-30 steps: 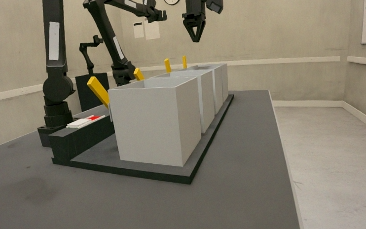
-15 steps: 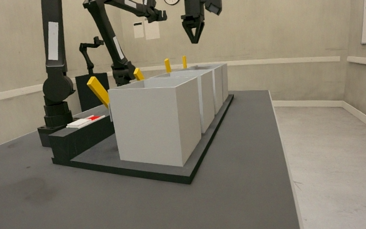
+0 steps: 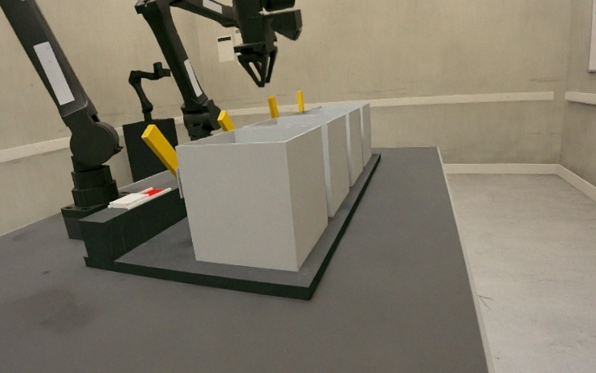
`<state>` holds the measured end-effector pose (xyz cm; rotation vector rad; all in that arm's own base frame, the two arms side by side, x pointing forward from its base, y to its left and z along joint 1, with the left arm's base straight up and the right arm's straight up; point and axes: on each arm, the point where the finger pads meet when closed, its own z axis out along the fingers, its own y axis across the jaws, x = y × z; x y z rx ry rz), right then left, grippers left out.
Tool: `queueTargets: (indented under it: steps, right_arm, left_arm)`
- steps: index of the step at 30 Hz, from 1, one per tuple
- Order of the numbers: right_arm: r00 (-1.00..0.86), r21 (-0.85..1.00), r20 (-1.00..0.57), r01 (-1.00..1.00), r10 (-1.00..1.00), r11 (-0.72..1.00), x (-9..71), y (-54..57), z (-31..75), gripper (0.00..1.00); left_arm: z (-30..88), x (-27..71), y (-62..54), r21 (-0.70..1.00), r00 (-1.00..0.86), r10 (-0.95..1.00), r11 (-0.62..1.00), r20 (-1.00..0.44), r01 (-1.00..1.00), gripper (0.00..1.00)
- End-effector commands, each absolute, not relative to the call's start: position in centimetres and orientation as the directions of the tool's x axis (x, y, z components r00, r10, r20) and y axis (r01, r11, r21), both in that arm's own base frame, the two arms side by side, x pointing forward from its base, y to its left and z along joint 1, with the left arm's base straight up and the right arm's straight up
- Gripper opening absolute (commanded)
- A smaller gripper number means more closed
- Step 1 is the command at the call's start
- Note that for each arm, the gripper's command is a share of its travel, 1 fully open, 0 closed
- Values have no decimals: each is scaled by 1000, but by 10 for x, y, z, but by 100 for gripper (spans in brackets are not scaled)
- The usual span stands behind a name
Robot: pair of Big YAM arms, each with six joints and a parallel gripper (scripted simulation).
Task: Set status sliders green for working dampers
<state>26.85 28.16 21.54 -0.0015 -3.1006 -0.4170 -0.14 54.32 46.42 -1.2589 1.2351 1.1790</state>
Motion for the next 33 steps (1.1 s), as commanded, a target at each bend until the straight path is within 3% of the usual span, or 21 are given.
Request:
queueTargets:
  steps: [1, 33]
  right_arm:
    - [-999, 323, -49, 3, 19, 946, 296, 304, 239, 36]
    - [-1000, 287, -8, 9, 12, 958, 280, 298, 205, 36]
  left_arm:
    - [501, -5, 545, 0, 0, 0, -10, -1000, -1000, 100]
    - [501, -5, 545, 0, 0, 0, -10, -1000, -1000, 100]
